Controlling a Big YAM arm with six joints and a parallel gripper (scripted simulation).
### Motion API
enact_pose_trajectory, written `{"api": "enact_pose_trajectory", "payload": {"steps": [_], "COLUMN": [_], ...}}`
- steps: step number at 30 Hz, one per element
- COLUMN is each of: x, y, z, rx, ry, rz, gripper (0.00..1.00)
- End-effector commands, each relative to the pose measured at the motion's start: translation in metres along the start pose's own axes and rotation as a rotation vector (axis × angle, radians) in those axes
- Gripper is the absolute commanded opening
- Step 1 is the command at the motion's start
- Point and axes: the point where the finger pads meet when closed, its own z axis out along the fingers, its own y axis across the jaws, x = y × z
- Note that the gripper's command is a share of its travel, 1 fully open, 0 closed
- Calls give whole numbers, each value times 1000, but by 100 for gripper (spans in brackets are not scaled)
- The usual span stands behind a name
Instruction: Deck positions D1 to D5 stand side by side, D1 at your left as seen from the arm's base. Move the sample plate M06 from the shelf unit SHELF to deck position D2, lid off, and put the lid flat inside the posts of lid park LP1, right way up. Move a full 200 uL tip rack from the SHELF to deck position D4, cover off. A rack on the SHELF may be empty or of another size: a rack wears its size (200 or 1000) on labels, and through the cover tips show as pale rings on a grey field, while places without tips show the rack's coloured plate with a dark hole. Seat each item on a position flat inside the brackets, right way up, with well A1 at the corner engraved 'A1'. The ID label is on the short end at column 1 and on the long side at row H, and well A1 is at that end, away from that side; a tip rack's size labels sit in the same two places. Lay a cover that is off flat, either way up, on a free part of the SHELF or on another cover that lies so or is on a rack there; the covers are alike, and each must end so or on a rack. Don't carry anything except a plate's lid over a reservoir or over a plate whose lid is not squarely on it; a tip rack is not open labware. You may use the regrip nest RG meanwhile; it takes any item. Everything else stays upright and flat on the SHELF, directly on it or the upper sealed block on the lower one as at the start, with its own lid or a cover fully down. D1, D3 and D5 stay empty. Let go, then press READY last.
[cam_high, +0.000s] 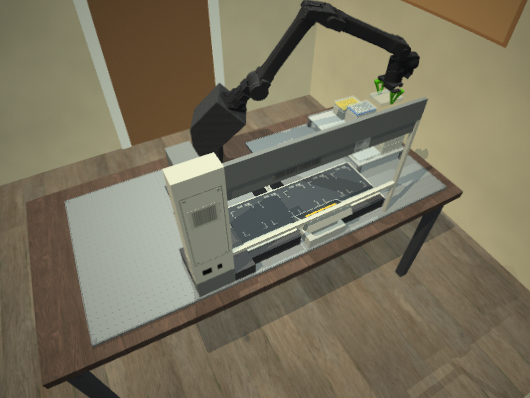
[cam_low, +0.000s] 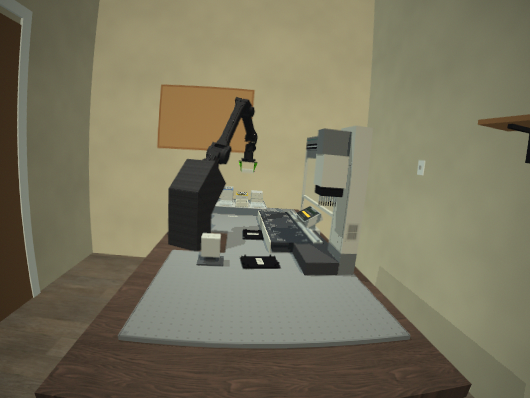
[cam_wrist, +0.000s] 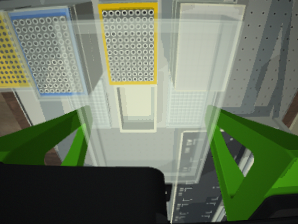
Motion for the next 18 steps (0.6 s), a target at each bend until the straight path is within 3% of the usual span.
{"api": "enact_pose_trajectory", "payload": {"steps": [1, 11, 12, 13, 16, 17, 18], "x": [-20, -20, -21, -20, -20, -22, -22], "y": [-31, -71, -77, -81, -92, -94, -95], "z": [-31, -27, -43, -27, -27, -54, -60], "rx": [29, 29, 39, 30, 31, 48, 53], "ry": [-58, -50, -73, -50, -50, -87, -95], "rz": [-6, -10, -9, -11, -12, -10, -9], "gripper": [0, 0, 0, 0, 0, 0, 0]}}
